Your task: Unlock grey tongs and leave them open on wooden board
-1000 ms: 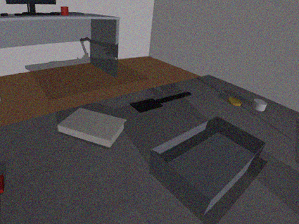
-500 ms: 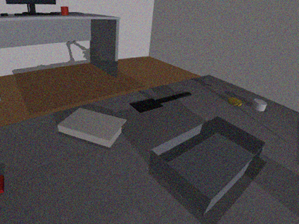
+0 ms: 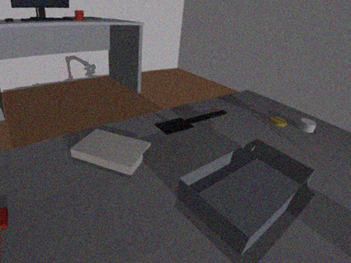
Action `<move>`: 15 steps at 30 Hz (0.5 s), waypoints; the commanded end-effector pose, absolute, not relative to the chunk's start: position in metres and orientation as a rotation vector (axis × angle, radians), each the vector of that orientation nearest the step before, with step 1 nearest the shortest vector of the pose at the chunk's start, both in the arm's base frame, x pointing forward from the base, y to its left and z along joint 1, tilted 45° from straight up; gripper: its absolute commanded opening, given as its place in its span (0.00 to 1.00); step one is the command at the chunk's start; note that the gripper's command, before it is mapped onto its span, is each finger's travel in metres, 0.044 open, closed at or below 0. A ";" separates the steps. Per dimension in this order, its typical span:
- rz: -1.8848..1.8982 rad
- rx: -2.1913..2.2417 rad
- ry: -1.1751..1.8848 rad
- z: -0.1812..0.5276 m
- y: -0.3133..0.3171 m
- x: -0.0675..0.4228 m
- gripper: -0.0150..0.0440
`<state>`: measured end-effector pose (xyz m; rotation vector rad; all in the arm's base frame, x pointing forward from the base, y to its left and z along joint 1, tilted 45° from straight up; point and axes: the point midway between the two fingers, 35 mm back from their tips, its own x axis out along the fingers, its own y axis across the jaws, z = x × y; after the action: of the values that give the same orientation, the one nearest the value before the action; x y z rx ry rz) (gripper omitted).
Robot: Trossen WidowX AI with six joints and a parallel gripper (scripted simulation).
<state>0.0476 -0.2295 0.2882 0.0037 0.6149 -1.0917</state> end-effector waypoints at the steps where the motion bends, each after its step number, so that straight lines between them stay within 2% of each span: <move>1: -1.103 0.013 0.653 0.292 -0.231 0.049 0.00; 15: -1.119 0.042 0.865 0.285 -0.235 0.055 0.00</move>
<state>0.0543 -0.2345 0.2802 0.0484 0.8376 -1.1075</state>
